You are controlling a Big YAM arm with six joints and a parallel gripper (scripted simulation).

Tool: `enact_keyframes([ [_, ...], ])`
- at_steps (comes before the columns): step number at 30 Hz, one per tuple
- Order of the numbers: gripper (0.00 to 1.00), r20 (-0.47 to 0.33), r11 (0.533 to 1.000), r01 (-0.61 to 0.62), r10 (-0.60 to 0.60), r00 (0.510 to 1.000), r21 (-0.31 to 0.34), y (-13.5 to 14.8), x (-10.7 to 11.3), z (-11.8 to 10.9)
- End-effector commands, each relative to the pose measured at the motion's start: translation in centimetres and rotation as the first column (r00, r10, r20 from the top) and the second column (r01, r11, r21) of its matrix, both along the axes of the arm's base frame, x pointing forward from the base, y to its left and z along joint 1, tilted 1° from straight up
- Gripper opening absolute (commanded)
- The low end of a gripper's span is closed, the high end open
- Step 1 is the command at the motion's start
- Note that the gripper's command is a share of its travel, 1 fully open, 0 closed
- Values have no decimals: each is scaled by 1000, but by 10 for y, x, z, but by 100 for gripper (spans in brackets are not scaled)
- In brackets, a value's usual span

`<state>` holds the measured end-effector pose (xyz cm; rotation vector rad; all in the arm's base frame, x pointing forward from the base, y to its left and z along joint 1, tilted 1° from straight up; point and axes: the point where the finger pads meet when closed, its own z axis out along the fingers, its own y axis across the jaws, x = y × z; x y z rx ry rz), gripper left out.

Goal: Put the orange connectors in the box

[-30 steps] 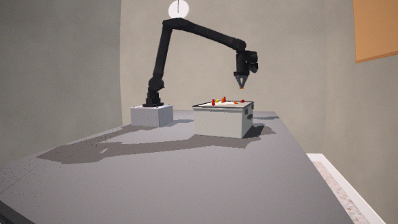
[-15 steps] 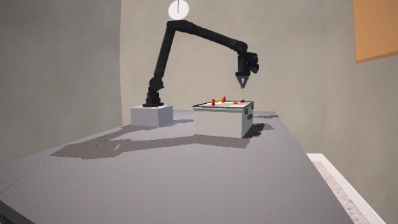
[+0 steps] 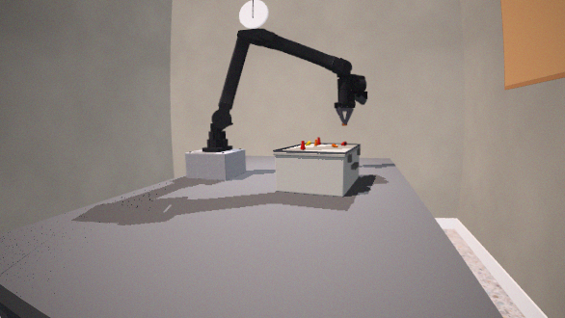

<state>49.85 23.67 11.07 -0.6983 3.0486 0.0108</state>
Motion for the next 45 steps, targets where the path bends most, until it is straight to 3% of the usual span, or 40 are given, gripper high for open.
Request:
enact_keyframes([
  [1,6,26,1000,12,-12,1000,11,3,19,12],
  [13,6,25,1000,11,-11,1000,10,2,19,7],
  [45,6,-4,1000,10,-10,1000,-3,-3,6,-77],
])
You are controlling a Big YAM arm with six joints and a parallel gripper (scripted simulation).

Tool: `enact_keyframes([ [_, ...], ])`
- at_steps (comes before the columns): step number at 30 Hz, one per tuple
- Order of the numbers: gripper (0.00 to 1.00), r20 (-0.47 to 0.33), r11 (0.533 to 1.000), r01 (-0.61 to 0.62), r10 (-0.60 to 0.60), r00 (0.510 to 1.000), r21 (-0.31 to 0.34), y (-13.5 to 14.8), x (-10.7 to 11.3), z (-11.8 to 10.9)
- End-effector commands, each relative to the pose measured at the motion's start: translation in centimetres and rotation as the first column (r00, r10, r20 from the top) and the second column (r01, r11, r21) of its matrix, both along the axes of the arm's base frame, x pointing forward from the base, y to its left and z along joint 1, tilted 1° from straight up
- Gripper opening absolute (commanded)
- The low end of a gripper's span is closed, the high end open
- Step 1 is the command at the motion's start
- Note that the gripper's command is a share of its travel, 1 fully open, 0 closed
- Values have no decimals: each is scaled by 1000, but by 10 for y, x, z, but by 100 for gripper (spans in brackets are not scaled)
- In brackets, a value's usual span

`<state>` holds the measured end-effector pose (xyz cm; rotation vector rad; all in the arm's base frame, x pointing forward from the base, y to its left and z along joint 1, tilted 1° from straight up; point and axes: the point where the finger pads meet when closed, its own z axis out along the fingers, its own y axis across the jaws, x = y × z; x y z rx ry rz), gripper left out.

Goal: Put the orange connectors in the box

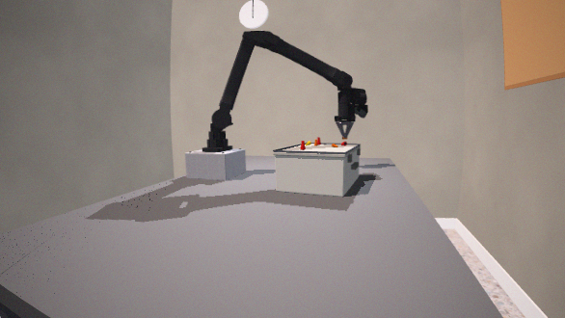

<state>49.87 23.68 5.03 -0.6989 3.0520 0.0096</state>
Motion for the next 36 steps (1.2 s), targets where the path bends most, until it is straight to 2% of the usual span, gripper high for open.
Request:
enact_keyframes([
  [1,6,-1,1000,10,-10,1000,-2,-3,5,-20],
  [23,6,-1,1000,10,-10,1000,-2,-2,4,-93],
  [36,6,1,1000,10,-10,1000,-1,-1,5,-115],
])
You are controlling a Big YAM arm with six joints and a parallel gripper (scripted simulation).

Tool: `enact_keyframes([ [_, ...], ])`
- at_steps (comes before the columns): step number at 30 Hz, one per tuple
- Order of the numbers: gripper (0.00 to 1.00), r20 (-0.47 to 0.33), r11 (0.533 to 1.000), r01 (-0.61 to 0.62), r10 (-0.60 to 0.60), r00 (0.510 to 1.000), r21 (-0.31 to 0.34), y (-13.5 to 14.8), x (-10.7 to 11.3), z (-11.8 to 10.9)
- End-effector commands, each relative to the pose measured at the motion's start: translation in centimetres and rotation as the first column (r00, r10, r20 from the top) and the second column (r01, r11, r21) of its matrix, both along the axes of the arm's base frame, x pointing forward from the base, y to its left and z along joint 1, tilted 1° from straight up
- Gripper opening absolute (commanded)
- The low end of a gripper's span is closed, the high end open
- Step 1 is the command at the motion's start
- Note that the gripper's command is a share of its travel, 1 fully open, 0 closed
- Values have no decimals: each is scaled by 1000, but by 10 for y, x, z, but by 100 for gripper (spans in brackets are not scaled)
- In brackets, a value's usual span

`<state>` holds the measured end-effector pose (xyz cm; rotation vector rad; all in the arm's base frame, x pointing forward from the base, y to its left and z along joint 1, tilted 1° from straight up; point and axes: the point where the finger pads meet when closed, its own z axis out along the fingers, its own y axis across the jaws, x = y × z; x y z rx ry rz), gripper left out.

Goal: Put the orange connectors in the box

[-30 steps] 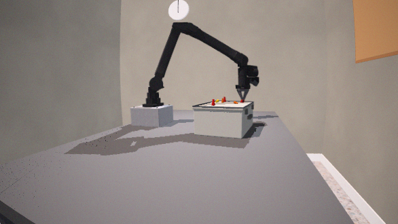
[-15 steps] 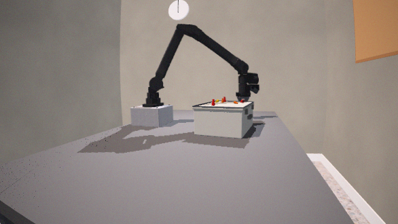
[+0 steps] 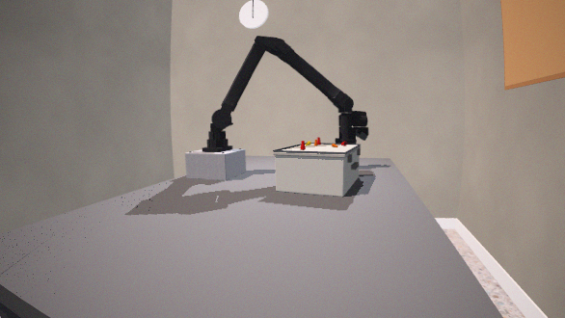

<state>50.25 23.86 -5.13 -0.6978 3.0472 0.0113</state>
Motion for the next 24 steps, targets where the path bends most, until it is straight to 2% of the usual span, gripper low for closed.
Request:
enact_keyframes([
  [1,6,-5,1000,10,-10,1000,-4,-3,1,-15],
  [24,6,0,1000,10,-10,1000,-1,-2,4,-21],
])
